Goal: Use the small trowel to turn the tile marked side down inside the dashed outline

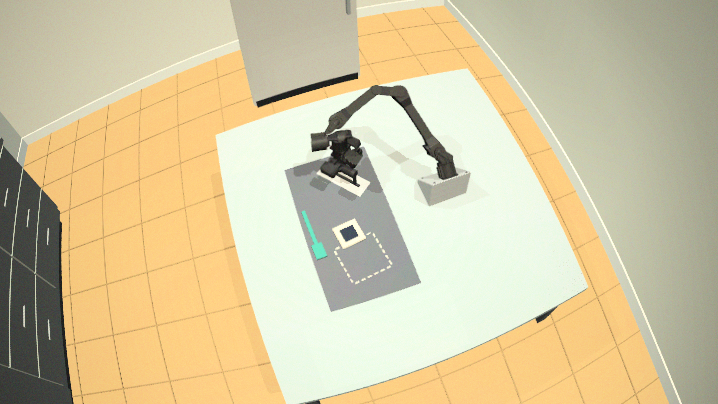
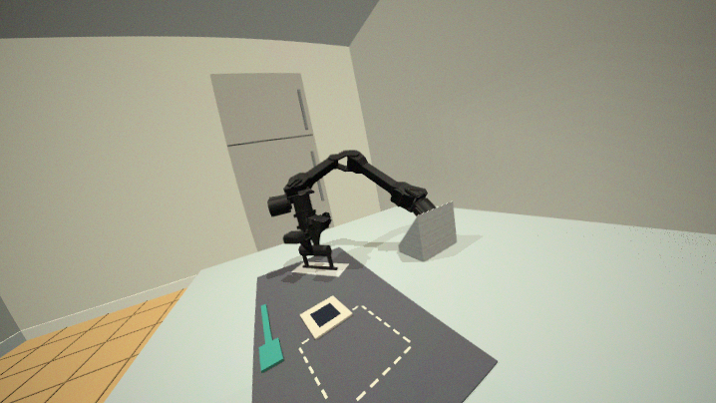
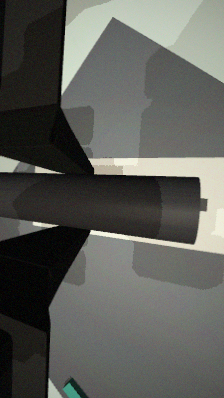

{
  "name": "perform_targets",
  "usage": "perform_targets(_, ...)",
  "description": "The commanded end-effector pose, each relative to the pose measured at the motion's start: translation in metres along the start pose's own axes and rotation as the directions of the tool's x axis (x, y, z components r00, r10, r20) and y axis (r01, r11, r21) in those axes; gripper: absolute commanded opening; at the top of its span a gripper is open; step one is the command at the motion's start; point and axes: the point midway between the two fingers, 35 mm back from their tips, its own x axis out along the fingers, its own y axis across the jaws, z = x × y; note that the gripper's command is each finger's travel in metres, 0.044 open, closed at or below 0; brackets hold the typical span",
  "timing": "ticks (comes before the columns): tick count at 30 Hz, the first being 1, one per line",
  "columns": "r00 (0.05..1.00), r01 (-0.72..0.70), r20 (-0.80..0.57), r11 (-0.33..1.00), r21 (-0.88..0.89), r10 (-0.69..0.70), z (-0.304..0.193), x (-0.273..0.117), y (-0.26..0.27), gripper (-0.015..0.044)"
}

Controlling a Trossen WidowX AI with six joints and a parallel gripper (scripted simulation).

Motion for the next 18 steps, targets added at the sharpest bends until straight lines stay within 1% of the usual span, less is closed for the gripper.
perform_targets(1, 1.0, 0.0, 0.002, 1.0, -0.003, 0.0, 0.0008, 0.0005, 0.0, 0.013)
perform_targets(9, 1.0, 0.0, 0.002, 1.0, 0.016, 0.0, 0.0008, 0.0005, 0.0, 0.013)
perform_targets(18, 1.0, 0.0, 0.002, 0.965, 0.262, -0.001, 0.0008, 0.0005, 0.0001, 0.013)
